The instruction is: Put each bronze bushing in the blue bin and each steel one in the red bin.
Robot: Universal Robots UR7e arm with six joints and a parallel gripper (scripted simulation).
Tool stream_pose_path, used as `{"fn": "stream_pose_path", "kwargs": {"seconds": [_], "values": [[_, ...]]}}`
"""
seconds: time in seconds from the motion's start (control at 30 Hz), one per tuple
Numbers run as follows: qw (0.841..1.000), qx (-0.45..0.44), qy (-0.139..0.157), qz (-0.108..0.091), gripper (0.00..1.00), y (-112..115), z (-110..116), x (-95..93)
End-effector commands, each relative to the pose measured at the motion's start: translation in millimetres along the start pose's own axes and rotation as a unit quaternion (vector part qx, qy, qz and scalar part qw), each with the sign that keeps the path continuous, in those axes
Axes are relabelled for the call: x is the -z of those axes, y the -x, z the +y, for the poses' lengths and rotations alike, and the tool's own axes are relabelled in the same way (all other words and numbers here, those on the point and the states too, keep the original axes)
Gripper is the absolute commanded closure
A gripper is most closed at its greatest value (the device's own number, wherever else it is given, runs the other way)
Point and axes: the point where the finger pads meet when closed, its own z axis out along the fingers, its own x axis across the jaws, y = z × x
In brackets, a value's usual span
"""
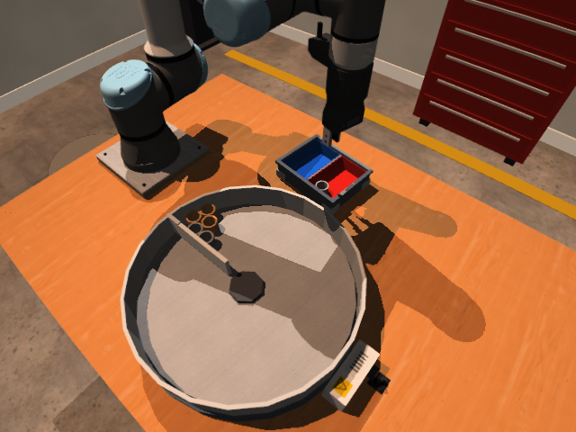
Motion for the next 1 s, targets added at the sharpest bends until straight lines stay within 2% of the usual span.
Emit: {"fn": "stream_pose_path", "kwargs": {"seconds": [0.0, 0.23, 0.27, 0.4, 0.5, 0.53, 0.6, 0.73, 0.83, 0.97], "values": [[1.0, 0.0, 0.001, 0.0, 0.58, -0.1, 0.3, 0.5], [1.0, 0.0, 0.001, 0.0, 0.58, -0.1, 0.3, 0.5], [1.0, -0.005, 0.001, 0.0, 0.6, 10.5, -1.7, -0.7], [1.0, -0.026, 0.001, 0.0, 0.6, 53.2, -9.9, -5.7], [1.0, -0.026, 0.001, 0.0, 0.6, 53.2, -9.9, -5.7], [1.0, -0.031, 0.001, 0.0, 0.6, 63.9, -12.0, -6.9], [1.0, -0.031, 0.001, 0.0, 0.6, 63.9, -12.0, -6.9], [0.999, -0.052, 0.001, 0.0, 0.6, 106.6, -20.2, -11.9], [0.999, -0.052, 0.001, 0.0, 0.6, 106.6, -20.2, -11.9], [0.997, -0.073, 0.001, 0.0, 0.6, 149.2, -28.3, -16.8]]}}
